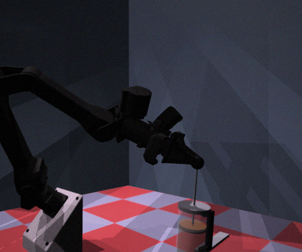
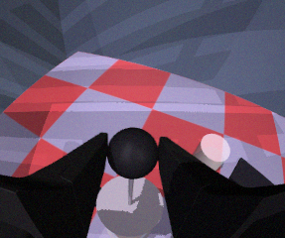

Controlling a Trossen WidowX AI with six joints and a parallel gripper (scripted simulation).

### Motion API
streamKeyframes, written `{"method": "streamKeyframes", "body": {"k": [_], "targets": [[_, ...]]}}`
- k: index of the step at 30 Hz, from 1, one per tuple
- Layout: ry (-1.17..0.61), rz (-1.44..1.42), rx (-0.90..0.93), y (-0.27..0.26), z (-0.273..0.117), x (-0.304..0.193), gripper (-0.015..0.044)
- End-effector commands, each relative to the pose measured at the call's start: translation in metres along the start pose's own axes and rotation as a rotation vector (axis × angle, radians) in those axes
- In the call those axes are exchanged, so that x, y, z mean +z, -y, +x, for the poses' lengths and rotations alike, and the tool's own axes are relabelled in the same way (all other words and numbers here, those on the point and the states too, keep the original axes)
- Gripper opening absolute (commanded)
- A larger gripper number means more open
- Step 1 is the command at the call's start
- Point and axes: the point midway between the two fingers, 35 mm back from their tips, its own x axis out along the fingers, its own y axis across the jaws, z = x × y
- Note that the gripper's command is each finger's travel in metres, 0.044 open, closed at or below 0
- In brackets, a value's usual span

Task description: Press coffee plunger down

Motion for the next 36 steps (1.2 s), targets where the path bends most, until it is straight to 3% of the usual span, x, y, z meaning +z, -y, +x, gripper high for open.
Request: {"method": "streamKeyframes", "body": {"k": [1, 36], "targets": [[-0.09, -0.036, 0.0, 0.0, 0.012, -0.04, 0.0123], [-0.086, -0.038, -0.006, 0.001, 0.037, -0.056, 0.0123]]}}
